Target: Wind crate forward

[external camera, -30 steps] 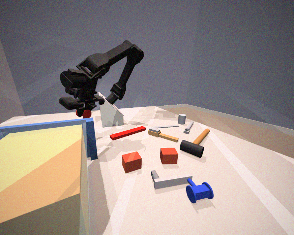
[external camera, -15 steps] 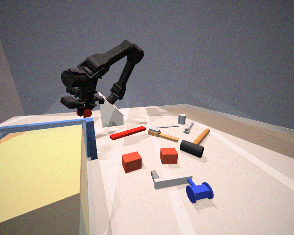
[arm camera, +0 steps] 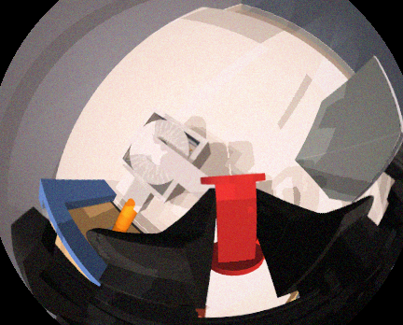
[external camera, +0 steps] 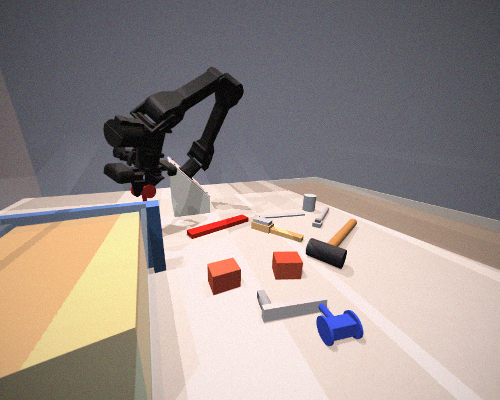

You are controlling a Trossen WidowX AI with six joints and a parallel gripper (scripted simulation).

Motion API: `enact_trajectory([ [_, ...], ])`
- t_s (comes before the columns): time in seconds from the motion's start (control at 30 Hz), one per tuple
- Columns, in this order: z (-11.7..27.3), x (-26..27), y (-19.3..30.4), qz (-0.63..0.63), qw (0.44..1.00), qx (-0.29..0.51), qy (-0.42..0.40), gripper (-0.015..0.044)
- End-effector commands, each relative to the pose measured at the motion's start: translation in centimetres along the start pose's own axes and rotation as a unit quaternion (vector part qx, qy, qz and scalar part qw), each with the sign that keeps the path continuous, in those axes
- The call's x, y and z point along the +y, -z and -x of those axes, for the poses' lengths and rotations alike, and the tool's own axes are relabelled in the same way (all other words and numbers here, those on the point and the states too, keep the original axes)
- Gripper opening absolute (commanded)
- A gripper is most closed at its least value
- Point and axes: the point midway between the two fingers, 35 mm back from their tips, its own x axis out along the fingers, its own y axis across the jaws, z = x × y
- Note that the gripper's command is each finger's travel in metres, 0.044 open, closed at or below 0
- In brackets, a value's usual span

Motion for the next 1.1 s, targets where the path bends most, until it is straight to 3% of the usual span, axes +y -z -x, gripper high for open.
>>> enact_trajectory([
  [0.0,-0.9,-1.2,-2.1,-0.014,0.999,-0.025,0.019,0.0],
  [0.17,-0.3,-0.6,-0.9,-0.007,1.0,-0.001,0.006,0.0],
  [0.73,-0.3,-0.6,-1.0,-0.009,1.0,-0.001,0.007,0.044],
  [0.87,0.4,-0.5,-1.3,-0.009,1.0,-0.001,0.007,0.044],
  [1.07,5.6,-0.4,-3.4,-0.009,1.0,0.0,0.006,0.044],
])
